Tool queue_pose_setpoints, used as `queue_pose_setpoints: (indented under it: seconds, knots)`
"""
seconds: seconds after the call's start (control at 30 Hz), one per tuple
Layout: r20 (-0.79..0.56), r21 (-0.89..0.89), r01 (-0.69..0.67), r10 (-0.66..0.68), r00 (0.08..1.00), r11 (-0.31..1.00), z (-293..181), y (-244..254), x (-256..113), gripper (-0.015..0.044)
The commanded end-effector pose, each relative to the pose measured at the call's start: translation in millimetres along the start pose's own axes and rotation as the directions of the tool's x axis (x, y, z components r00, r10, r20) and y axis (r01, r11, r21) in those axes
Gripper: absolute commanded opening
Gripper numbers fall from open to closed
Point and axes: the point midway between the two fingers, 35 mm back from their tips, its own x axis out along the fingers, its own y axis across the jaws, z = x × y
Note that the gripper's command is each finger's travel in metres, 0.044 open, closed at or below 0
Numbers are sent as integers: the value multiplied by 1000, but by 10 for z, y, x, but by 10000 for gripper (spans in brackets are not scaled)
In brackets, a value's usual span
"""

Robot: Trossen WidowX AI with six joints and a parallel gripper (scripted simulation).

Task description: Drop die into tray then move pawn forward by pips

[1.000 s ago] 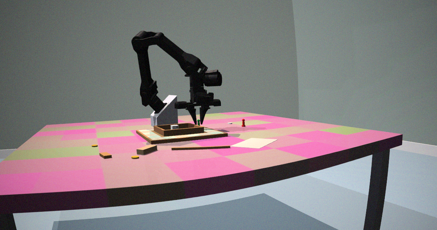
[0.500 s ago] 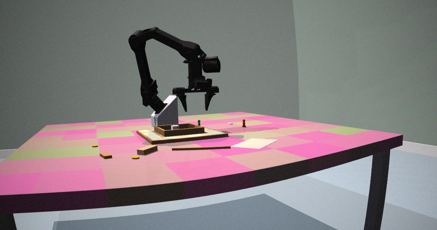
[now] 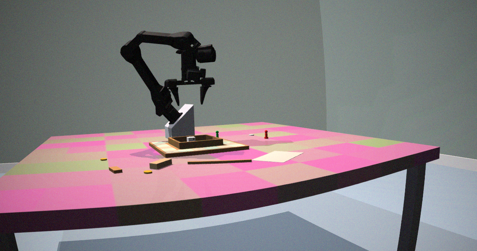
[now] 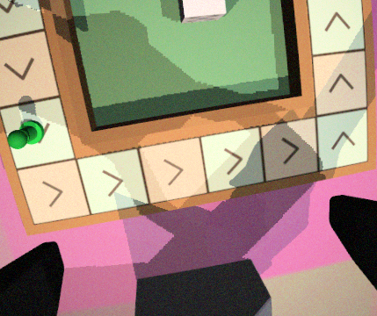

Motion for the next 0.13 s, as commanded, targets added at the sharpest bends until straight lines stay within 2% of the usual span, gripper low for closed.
queue_pose_setpoints:
  seconds: [0.0, 0.1]
  knots:
    - [-1, -1, 1, -1, 1000, 1000, 3, 2, 0, 440]
    - [-1, -1, 1, -1, 1000, 1000, 3, 2, 0, 440]
